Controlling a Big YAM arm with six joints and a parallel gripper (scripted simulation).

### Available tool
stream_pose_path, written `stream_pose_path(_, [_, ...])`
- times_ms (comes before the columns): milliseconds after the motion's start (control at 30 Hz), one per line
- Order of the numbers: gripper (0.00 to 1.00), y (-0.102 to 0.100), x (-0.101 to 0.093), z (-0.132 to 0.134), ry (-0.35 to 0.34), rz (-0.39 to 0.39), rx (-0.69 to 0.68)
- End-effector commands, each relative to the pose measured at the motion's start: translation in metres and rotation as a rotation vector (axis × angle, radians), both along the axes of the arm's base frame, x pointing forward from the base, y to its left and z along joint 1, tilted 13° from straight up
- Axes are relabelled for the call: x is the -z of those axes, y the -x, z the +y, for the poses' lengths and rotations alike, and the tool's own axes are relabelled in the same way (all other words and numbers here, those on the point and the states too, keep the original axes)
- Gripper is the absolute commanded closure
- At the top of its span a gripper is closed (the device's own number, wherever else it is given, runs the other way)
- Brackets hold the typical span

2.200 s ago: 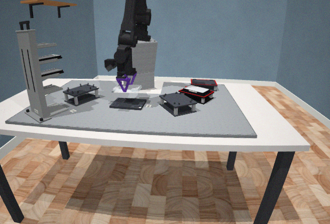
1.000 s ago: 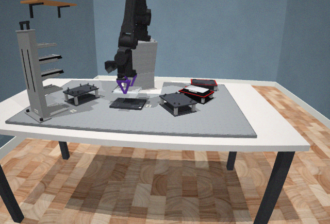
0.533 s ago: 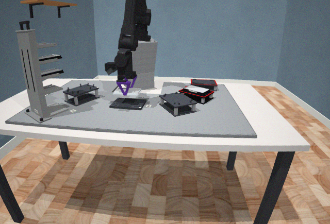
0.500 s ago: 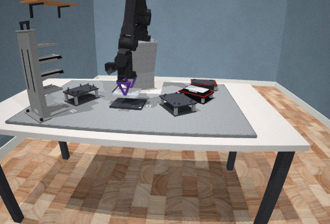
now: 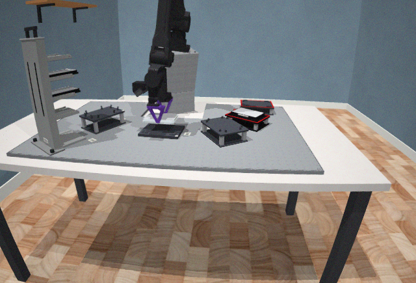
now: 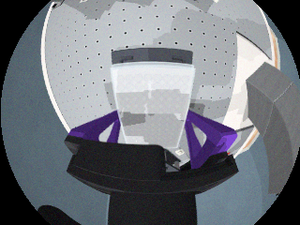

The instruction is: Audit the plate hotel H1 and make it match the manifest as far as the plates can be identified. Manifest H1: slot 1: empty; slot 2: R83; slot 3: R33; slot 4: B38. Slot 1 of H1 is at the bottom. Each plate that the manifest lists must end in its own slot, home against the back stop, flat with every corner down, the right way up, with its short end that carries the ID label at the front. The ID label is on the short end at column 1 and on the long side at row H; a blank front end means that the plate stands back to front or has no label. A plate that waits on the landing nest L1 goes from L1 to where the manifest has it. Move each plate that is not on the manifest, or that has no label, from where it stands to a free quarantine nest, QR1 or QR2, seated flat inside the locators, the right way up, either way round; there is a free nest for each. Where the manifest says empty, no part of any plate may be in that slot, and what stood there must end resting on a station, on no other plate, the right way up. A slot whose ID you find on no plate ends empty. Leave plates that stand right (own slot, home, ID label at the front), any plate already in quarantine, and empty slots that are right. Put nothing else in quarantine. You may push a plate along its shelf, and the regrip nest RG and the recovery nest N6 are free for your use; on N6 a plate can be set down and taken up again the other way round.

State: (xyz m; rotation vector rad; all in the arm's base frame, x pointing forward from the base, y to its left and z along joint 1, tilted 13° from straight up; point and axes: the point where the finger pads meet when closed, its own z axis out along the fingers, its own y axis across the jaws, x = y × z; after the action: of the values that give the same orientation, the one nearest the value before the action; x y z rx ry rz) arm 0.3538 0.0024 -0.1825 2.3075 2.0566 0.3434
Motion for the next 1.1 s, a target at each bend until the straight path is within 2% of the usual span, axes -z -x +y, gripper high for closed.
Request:
stream_pose_path(0, [0.14,-0.007,-0.001,0.002,0.004,-0.021,0.003])
stream_pose_path(400, [0.14,-0.007,0.010,0.002,0.004,-0.013,0.005])
stream_pose_path(467, [0.14,-0.007,0.010,0.002,0.004,-0.013,0.005])
stream_pose_path(500, [0.14,-0.013,0.000,0.002,0.005,-0.036,0.003])
stream_pose_path(600, [0.14,-0.006,0.013,0.003,0.003,-0.011,0.004])
stream_pose_path(967, [0.14,-0.009,0.020,0.003,0.004,-0.013,0.005])
stream_pose_path(1033, [0.14,-0.009,0.020,0.003,0.004,-0.013,0.005])
stream_pose_path(1067, [0.14,-0.014,0.010,0.004,0.004,-0.035,0.003])
